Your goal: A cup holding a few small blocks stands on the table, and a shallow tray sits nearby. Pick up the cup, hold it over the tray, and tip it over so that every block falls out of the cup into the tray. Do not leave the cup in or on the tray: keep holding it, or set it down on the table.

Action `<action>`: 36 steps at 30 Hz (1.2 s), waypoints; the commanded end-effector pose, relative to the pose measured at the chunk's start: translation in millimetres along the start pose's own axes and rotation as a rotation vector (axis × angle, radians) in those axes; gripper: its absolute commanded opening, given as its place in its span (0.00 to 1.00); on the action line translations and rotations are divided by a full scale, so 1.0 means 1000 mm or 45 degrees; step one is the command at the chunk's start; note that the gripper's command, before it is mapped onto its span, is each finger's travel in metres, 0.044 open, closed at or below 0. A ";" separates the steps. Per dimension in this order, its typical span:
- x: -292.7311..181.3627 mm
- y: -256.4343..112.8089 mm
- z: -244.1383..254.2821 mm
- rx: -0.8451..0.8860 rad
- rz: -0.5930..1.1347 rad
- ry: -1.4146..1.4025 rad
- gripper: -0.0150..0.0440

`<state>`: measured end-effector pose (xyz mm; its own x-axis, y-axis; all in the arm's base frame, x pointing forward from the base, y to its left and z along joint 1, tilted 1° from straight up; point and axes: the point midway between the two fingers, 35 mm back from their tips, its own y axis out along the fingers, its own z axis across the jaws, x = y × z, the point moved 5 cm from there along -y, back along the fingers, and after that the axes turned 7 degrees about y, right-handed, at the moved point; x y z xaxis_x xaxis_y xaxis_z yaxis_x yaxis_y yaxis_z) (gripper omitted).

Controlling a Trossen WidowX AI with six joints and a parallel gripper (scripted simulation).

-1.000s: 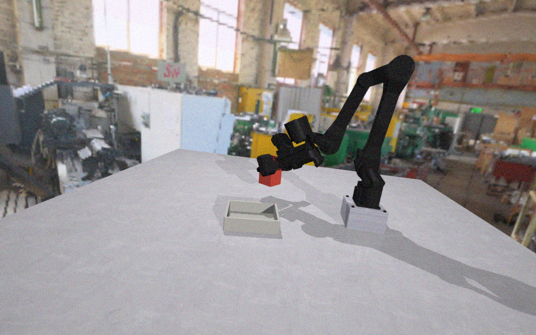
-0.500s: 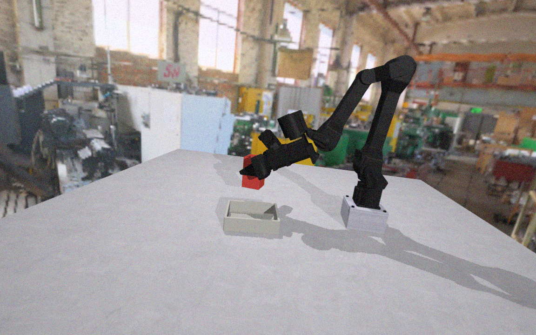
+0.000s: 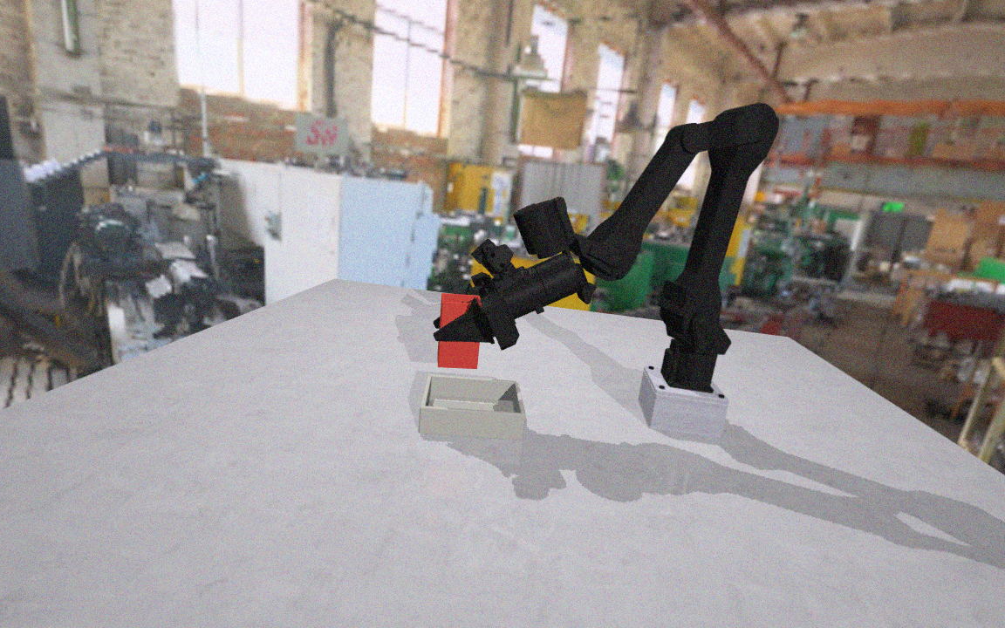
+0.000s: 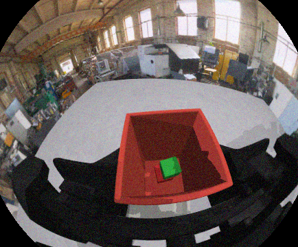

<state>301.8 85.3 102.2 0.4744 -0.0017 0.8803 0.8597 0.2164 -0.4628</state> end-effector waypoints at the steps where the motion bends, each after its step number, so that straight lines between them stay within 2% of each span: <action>1: 0.002 0.002 0.012 0.065 0.004 -0.039 0.25; 36: -0.001 0.006 0.012 0.060 0.026 0.865 0.25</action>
<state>303.5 97.5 100.8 0.5239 -0.5431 0.6561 0.8482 0.2620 -0.4604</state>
